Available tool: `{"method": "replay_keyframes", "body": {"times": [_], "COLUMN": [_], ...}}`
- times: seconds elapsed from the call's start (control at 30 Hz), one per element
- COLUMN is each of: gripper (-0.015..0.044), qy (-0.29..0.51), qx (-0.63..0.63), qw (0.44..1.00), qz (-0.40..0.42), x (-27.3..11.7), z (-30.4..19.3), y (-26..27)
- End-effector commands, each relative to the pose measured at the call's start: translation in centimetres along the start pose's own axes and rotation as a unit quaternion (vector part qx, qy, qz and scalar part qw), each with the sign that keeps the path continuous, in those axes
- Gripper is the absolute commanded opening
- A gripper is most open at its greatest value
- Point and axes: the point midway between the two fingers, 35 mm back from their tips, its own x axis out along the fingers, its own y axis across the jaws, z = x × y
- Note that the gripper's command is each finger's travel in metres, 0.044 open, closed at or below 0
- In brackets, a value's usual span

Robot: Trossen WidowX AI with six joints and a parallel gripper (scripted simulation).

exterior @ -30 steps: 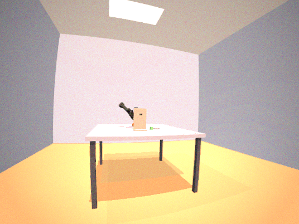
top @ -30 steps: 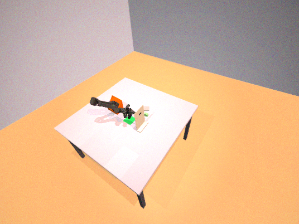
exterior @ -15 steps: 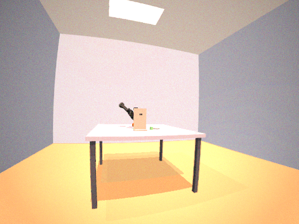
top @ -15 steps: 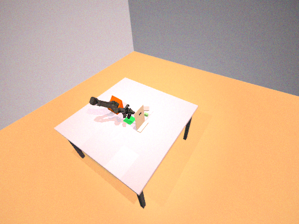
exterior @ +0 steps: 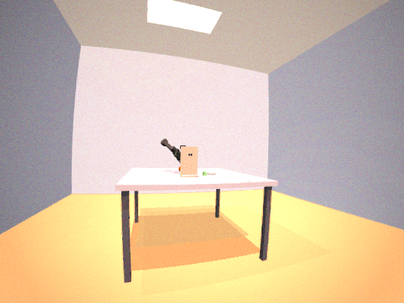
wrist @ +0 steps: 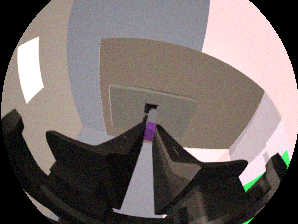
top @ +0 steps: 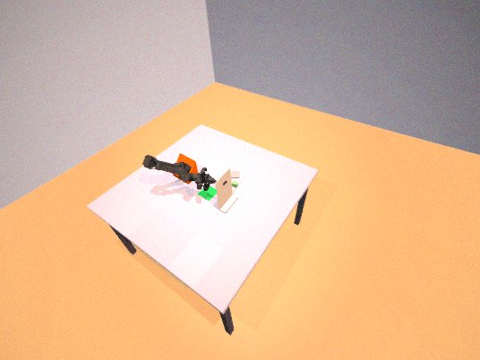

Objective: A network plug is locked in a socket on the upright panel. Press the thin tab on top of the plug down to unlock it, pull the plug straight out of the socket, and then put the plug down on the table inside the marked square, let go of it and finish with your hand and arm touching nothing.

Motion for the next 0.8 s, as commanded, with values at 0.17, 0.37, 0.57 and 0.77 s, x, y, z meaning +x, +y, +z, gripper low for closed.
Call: {"method": "replay_keyframes", "body": {"times": [0.17,0.37,0.57,0.77], "gripper": [0.0,0.0,0.0,0.0], "qy": [0.003,0.003,0.003,0.003], "qx": [0.0,0.0,0.0,0.0], "qw": [1.0,1.0,1.0,1.0], "qz": [-0.002,-0.002,-0.002,-0.002], "x": [-0.51,-0.72,-0.92,-1.12], "z": [-0.2,-0.18,-0.16,-0.14], "y": [-0.21,-0.21,-0.21,-0.2]}}
